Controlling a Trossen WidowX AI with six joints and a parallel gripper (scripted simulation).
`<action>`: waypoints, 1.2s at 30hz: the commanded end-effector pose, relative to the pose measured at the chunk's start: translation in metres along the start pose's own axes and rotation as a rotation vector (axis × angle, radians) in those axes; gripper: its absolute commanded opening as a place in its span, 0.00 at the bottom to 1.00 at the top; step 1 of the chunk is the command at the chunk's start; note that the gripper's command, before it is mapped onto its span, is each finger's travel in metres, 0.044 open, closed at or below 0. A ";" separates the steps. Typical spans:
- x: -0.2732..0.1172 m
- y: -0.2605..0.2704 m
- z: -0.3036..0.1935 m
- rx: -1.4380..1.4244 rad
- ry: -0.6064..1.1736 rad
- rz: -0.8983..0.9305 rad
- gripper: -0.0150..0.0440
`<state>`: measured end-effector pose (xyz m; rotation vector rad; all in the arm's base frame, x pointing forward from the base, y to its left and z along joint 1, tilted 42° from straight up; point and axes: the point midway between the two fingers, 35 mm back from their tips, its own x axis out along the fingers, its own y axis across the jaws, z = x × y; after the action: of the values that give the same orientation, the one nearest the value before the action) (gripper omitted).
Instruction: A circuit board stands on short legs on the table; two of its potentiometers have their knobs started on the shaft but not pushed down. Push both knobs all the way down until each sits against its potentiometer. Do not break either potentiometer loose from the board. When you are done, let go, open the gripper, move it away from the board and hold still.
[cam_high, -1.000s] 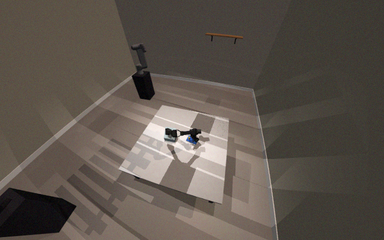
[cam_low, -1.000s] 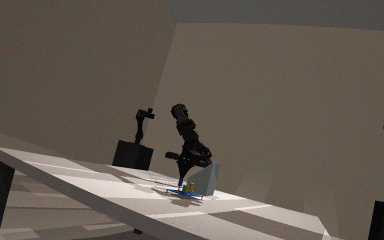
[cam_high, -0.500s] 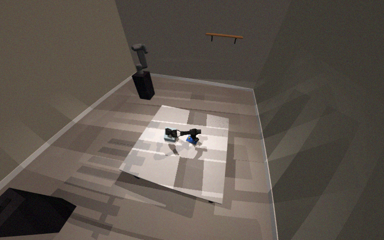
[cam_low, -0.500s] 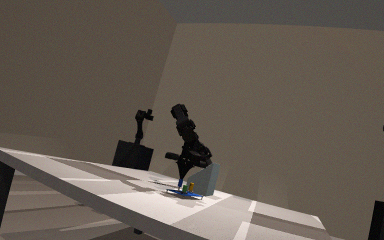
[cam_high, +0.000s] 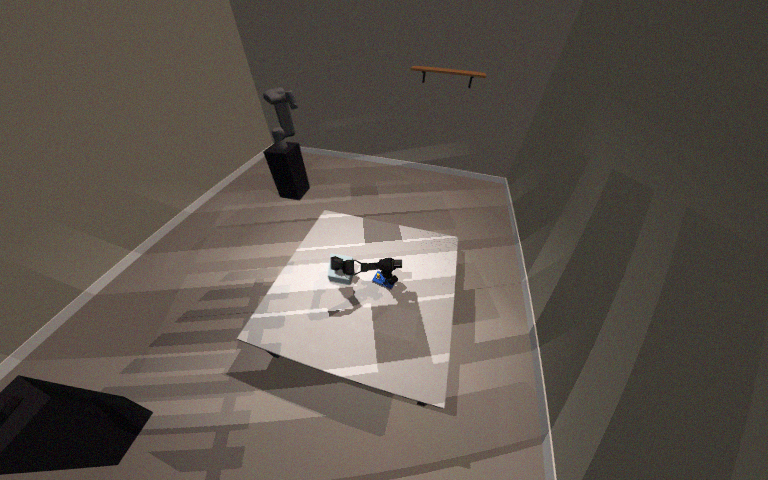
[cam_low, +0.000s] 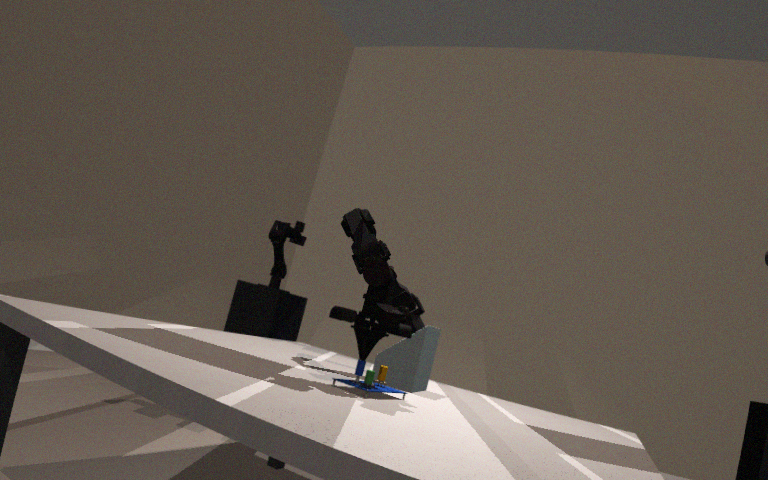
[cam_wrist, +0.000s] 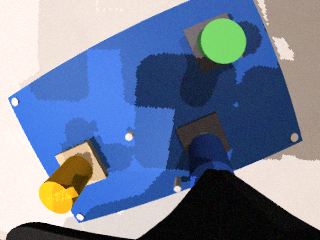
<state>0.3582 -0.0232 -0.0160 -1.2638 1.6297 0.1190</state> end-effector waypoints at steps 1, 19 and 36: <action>0.019 -0.002 -0.002 0.026 0.018 0.013 0.25; 0.022 -0.002 -0.002 0.026 0.019 0.013 0.25; 0.023 -0.002 -0.002 0.026 0.019 0.013 0.25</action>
<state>0.3586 -0.0263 -0.0195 -1.2657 1.6312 0.1192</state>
